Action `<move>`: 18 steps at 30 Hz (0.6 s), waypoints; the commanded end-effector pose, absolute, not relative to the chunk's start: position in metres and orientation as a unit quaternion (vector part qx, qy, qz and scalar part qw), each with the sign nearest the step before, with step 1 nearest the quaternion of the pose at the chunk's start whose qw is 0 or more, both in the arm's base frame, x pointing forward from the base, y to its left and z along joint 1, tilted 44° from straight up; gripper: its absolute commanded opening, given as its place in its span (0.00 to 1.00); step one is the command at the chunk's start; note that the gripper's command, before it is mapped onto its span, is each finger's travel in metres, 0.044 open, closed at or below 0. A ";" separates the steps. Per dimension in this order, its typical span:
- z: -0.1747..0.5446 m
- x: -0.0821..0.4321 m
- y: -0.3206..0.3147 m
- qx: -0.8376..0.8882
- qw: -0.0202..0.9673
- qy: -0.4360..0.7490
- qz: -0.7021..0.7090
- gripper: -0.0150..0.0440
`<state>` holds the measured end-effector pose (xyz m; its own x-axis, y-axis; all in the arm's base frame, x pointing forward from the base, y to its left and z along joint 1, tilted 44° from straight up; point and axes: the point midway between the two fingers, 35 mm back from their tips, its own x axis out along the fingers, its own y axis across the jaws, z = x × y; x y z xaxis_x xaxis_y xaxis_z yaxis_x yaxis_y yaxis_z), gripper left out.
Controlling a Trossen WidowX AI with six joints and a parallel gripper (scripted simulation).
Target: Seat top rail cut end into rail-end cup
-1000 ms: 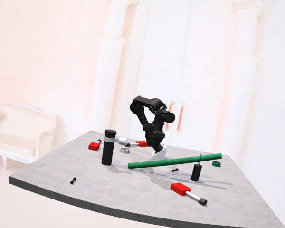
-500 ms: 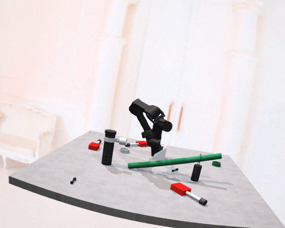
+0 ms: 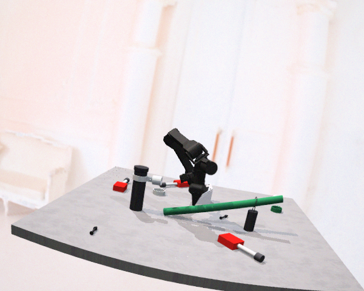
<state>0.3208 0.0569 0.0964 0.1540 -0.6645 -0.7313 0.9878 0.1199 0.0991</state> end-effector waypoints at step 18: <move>0.072 0.327 0.033 0.297 0.699 0.269 -0.593 1.00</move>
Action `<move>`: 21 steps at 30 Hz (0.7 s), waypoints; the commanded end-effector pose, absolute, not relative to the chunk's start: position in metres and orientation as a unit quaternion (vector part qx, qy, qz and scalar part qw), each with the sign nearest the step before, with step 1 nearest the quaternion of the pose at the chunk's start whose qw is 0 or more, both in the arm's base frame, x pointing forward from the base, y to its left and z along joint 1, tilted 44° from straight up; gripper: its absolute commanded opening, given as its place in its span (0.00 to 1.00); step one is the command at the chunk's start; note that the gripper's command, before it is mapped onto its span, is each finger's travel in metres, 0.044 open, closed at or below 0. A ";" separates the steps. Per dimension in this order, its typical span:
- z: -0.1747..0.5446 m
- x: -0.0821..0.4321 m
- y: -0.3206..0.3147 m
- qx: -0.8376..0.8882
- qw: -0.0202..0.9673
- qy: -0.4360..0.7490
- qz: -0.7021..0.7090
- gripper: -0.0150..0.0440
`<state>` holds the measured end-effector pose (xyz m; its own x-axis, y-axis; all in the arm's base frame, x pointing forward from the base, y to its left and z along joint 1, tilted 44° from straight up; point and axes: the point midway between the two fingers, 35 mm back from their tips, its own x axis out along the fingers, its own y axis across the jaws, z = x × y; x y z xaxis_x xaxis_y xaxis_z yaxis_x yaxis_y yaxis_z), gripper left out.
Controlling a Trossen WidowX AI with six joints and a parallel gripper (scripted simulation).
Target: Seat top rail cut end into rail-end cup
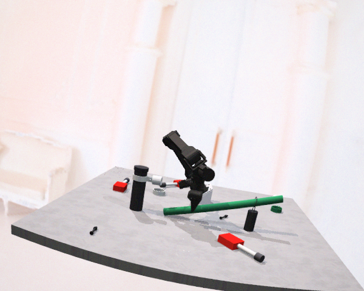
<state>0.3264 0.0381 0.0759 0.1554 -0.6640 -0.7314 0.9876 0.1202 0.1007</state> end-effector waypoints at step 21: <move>0.056 0.329 0.017 0.296 0.699 0.268 -0.593 0.78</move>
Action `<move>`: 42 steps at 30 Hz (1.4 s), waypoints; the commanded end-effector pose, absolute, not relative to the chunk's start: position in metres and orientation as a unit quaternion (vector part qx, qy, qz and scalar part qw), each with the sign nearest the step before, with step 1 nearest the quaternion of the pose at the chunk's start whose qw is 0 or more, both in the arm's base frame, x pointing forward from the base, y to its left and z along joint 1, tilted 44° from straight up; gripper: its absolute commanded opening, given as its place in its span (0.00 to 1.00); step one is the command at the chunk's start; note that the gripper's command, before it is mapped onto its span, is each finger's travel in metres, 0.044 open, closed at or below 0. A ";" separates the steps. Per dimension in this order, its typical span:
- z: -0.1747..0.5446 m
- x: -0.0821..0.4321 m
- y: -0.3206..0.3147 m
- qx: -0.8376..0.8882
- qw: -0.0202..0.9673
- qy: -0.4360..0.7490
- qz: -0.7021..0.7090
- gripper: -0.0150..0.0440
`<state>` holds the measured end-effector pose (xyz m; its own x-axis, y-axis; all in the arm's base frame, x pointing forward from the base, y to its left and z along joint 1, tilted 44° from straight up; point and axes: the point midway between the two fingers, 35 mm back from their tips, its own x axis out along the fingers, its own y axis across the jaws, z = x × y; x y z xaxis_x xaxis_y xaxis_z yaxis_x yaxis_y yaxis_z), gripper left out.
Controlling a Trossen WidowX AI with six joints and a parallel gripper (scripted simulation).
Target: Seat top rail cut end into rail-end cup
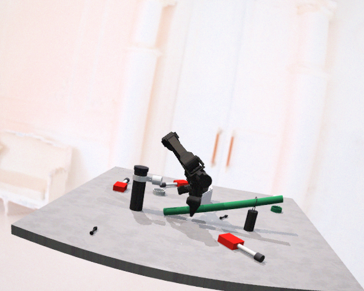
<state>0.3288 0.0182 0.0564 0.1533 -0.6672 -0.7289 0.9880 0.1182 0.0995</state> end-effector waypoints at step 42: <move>0.127 0.318 0.073 0.225 0.771 0.131 -0.580 0.25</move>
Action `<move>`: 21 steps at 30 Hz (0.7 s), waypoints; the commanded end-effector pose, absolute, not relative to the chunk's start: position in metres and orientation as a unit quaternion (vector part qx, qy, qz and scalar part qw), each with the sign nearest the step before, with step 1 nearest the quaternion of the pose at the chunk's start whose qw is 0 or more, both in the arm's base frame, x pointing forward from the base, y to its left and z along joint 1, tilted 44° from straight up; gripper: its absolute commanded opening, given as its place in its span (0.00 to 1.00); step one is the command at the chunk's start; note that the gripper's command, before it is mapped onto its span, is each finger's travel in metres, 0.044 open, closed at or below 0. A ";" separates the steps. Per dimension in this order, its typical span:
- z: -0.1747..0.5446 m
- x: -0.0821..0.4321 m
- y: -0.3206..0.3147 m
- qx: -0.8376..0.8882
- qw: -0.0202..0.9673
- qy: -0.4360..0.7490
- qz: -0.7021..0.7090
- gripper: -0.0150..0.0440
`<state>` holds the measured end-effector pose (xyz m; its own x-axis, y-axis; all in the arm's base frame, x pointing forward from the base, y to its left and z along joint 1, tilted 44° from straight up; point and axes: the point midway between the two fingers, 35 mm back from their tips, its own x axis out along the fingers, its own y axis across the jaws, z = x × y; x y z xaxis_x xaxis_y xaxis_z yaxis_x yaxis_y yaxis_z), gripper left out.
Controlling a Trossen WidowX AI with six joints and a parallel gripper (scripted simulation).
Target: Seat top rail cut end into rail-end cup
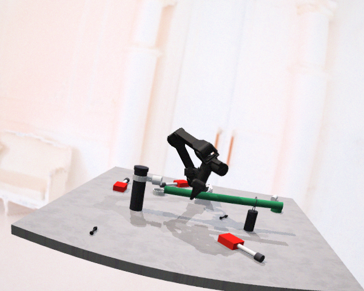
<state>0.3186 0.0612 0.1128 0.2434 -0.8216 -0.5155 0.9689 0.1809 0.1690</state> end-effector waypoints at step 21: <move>0.129 0.317 0.076 0.223 0.774 0.128 -0.579 0.25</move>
